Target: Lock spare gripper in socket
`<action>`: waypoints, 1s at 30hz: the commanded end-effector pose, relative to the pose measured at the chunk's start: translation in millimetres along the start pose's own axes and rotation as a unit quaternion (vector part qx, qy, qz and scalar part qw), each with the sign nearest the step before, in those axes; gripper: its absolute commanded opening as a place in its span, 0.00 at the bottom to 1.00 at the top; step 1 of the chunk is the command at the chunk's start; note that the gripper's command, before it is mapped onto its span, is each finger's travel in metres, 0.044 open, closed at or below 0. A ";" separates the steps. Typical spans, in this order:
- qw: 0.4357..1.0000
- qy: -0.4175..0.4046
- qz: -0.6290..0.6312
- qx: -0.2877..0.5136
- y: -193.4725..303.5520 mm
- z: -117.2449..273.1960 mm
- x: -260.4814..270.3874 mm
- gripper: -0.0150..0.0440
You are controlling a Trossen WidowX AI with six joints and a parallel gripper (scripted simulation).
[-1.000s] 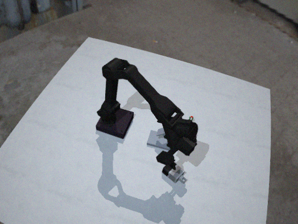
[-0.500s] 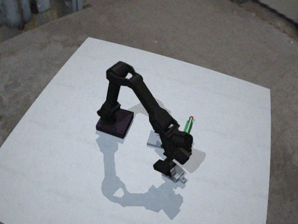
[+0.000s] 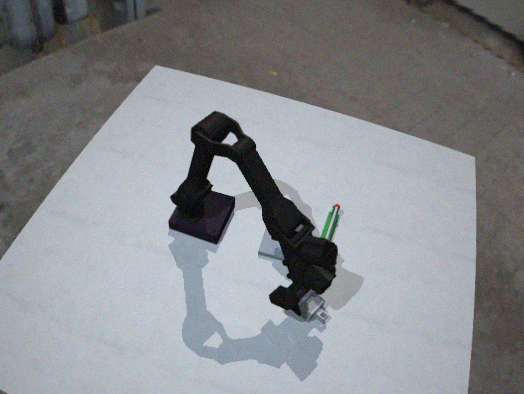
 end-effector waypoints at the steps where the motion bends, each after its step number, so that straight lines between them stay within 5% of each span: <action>1: 1.000 -0.003 -0.002 0.000 3.3 -5.6 0.7 1.00; 20: 1.000 -0.003 -0.002 0.001 18.5 -29.1 1.8 1.00; 26: 1.000 -0.003 -0.002 0.001 18.5 -29.1 1.8 0.73; 30: 1.000 -0.003 -0.002 0.001 18.5 -29.1 1.8 0.69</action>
Point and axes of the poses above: the point midway between the two fingers, 35 mm back from their tips, its own z axis back along the fingers, its own x axis across the jaws, y = z × x, the point moved 5 cm from there along z, back along the fingers, and after that the axes turned 3 degrees about z, right-handed, at the moved point
